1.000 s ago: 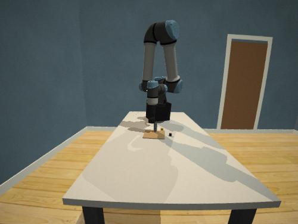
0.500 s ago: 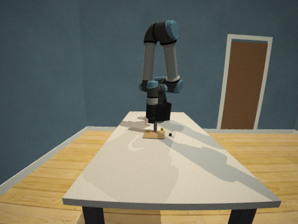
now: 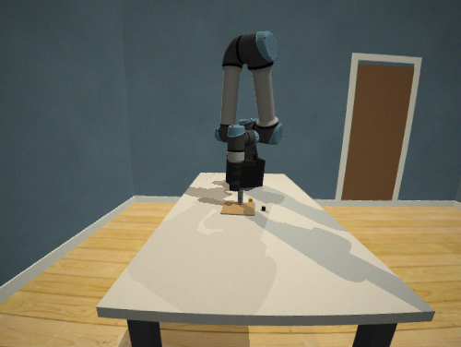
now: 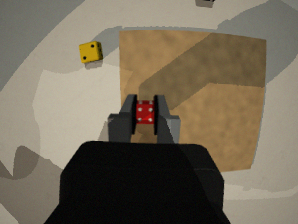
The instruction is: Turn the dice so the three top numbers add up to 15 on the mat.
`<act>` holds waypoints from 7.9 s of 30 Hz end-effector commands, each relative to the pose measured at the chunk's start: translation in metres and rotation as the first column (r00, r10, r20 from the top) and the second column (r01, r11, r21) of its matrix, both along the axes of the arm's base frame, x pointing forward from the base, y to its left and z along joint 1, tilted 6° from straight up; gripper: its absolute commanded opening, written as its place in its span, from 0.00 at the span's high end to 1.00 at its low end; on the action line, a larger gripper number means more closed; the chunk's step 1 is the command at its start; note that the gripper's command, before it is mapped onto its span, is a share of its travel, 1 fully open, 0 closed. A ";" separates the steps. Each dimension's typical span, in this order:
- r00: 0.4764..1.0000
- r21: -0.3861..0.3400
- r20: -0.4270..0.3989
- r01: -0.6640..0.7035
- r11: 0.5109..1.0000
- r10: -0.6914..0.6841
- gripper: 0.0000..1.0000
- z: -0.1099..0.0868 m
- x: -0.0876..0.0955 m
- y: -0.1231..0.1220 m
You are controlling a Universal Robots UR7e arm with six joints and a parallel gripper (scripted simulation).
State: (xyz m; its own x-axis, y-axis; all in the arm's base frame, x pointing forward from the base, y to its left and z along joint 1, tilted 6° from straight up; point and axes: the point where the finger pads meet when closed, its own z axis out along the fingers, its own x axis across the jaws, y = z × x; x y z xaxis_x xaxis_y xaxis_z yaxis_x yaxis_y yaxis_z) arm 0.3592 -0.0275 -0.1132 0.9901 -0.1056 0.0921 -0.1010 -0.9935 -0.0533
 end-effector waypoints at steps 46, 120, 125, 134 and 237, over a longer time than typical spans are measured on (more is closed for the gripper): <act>1.000 -0.002 0.001 -0.001 1.000 0.001 0.66 -0.004 0.002 -0.001; 1.000 -0.002 0.001 -0.001 1.000 0.001 0.36 0.038 -0.002 -0.002; 1.000 -0.002 0.001 -0.001 1.000 0.001 0.36 0.054 -0.004 -0.003; 1.000 -0.002 0.001 -0.001 1.000 0.001 0.36 0.072 -0.005 -0.004; 0.306 -0.124 -0.028 -0.946 0.300 0.952 0.00 0.069 -0.040 0.039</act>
